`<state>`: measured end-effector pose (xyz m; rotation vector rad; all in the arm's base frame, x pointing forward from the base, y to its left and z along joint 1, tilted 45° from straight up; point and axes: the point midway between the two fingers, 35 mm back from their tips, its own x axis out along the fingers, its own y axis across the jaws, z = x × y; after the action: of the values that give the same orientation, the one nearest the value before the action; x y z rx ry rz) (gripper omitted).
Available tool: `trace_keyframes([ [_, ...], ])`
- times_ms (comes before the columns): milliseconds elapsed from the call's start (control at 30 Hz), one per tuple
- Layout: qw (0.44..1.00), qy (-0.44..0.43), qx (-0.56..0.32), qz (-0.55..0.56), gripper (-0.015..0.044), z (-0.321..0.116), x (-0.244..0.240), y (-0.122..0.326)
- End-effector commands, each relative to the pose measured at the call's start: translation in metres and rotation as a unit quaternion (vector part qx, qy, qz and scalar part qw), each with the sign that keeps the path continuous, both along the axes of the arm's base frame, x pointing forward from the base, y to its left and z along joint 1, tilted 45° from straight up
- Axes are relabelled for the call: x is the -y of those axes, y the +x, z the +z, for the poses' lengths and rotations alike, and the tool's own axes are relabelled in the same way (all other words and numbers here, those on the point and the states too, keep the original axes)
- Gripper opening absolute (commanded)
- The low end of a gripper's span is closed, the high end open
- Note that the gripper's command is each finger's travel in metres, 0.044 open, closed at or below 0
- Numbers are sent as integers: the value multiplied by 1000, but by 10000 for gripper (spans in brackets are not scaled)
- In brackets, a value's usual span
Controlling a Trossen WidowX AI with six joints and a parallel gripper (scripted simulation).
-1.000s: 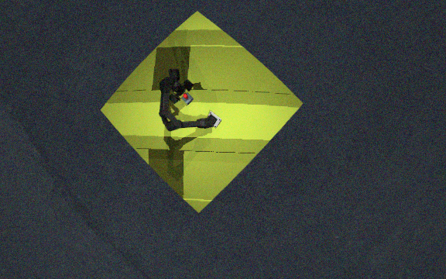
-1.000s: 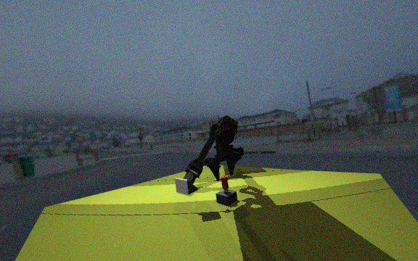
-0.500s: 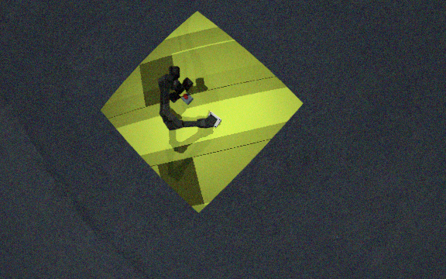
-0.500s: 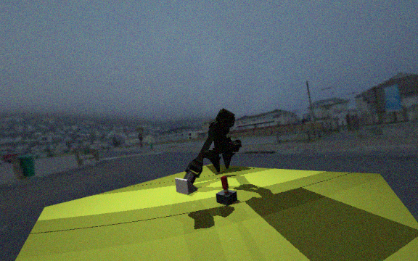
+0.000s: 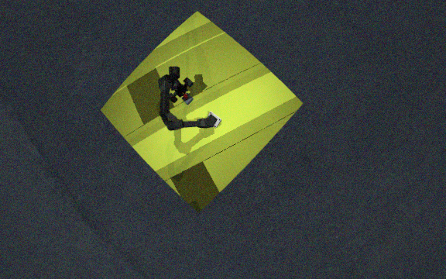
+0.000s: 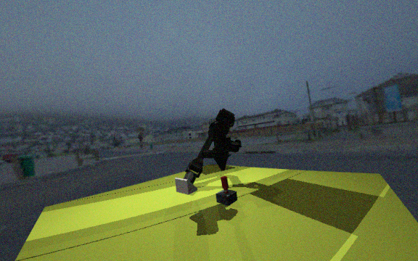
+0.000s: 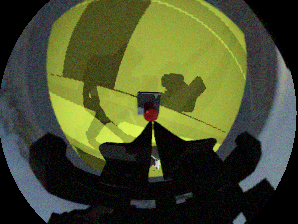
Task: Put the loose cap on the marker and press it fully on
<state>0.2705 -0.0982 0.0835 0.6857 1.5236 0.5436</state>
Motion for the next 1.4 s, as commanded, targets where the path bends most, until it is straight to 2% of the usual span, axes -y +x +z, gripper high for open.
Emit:
trace_keyframes([
  [0, 1000, -2, 3, 2, 0, 0, 0, 0],
  [1133, 1000, -2, 4, 2, 0, -28, -28, 1],
  [1367, 1000, -5, 5, 1, 0, -23, -21, 1],
])
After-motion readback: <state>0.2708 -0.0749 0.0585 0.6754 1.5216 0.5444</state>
